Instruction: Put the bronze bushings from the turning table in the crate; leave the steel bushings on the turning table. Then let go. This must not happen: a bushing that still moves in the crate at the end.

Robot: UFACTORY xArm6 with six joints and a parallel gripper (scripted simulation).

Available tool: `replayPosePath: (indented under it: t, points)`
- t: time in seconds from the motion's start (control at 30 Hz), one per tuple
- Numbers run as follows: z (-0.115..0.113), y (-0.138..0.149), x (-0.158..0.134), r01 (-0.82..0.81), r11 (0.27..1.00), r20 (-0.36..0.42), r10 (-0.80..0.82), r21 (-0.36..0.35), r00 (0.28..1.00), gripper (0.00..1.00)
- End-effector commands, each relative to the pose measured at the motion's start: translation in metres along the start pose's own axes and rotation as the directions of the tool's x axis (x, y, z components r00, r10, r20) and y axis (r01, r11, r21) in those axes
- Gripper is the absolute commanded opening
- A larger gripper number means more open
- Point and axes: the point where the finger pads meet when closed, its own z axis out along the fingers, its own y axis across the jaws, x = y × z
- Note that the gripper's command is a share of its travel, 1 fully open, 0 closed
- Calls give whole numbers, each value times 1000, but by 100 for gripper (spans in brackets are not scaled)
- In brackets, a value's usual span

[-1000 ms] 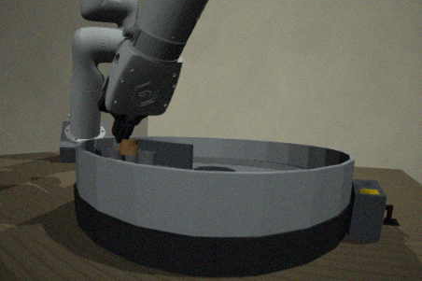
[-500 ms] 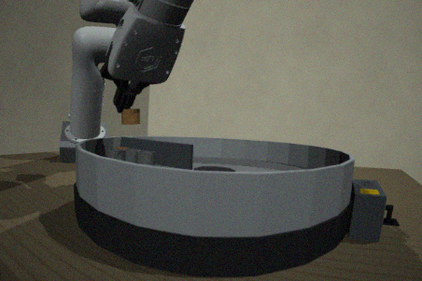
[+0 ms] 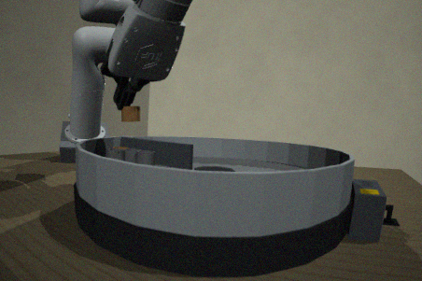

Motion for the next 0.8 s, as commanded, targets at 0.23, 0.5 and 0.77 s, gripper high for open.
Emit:
replayPosePath:
  t: [0.23,0.5,0.77]
  points:
    - [1,13,2,0,1000,4,0,0,1000,0]
    - [6,43,9,0,1000,4,0,0,1000,0]
    - [19,110,23,0,1000,4,0,0,1000,0]
